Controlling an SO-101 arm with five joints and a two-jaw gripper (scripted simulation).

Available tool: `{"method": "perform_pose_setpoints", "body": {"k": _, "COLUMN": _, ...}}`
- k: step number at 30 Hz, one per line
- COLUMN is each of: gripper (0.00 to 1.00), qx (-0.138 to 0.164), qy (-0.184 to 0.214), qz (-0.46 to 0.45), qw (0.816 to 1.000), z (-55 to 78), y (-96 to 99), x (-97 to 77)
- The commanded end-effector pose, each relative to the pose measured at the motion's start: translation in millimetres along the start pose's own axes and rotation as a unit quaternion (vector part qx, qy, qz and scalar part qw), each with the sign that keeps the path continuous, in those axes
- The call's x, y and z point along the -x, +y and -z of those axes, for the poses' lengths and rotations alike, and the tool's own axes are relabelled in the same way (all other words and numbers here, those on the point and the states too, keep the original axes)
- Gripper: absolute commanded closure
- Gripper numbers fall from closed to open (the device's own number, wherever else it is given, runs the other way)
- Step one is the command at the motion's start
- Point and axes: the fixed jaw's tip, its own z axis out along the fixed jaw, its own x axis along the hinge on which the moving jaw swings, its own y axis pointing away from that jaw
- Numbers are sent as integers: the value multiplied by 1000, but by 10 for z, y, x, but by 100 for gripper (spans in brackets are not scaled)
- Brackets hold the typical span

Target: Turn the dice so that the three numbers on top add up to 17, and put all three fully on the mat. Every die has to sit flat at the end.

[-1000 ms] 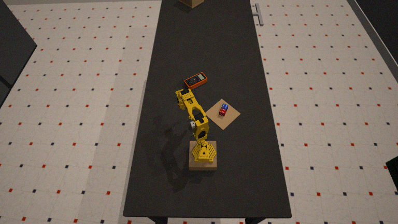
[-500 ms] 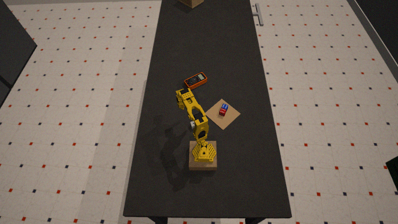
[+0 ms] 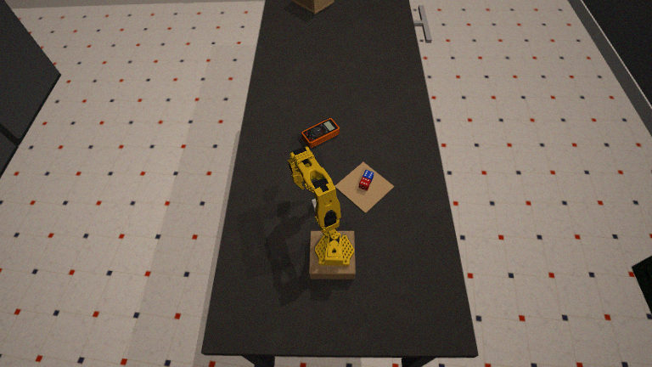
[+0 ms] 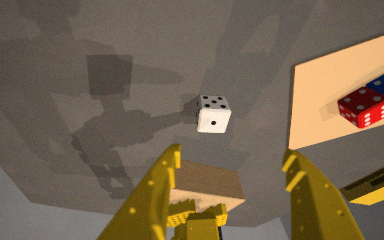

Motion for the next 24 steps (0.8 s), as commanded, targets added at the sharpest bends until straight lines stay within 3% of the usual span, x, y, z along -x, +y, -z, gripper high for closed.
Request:
{"method": "perform_pose_setpoints", "body": {"k": 1, "gripper": 65, "qx": -4, "qy": 39, "qz": 1, "qw": 999, "z": -127, "y": 13, "x": -53}}
{"method": "perform_pose_setpoints", "body": {"k": 6, "gripper": 65, "qx": -11, "qy": 107, "qz": 1, "qw": 994, "z": -343, "y": 0, "x": -177}}
{"method": "perform_pose_setpoints", "body": {"k": 10, "gripper": 65, "qx": -15, "qy": 139, "qz": 1, "qw": 990, "z": -437, "y": -7, "x": -245}}
{"method": "perform_pose_setpoints", "body": {"k": 24, "gripper": 65, "qx": -17, "qy": 157, "qz": -4, "qw": 987, "z": -487, "y": -9, "x": -263}}
